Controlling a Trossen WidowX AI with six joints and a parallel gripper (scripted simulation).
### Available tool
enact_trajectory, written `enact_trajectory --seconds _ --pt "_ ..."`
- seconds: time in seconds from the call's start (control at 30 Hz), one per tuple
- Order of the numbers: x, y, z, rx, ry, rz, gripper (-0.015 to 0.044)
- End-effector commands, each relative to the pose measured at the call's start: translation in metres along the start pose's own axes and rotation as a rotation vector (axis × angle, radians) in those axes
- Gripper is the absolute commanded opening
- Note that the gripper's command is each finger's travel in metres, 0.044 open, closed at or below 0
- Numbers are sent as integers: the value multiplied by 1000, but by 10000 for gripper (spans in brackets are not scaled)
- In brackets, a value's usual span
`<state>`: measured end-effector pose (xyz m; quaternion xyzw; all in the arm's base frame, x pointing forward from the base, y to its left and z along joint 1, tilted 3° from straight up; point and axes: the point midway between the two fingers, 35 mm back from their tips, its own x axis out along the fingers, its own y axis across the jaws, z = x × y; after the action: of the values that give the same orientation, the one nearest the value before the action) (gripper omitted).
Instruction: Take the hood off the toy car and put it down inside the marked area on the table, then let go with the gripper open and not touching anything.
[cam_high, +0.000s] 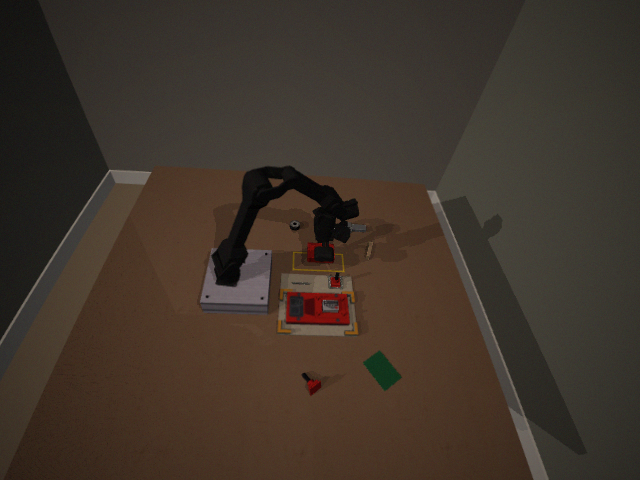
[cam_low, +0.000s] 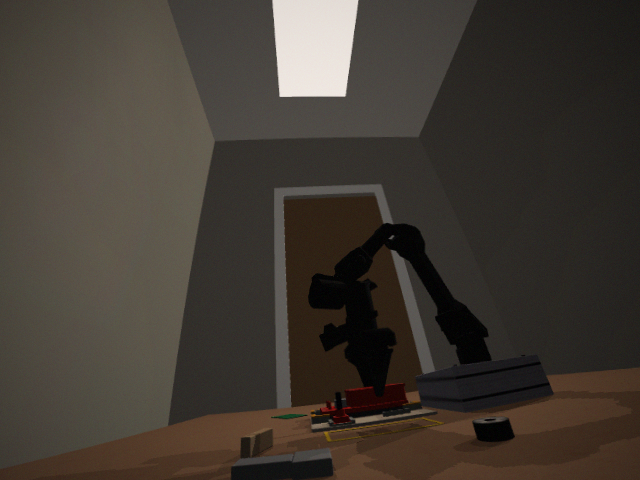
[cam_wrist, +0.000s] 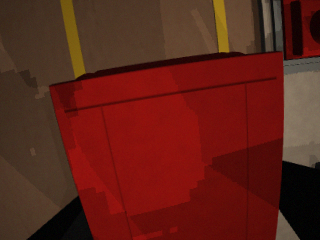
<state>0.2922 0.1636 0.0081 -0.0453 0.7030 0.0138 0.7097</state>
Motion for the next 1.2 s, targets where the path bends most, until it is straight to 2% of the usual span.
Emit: enact_trajectory --seconds 0.0,1.17 --pt "3 0 0 -2 1 2 0" --pt "22 -1 -2 -2 1 2 0"
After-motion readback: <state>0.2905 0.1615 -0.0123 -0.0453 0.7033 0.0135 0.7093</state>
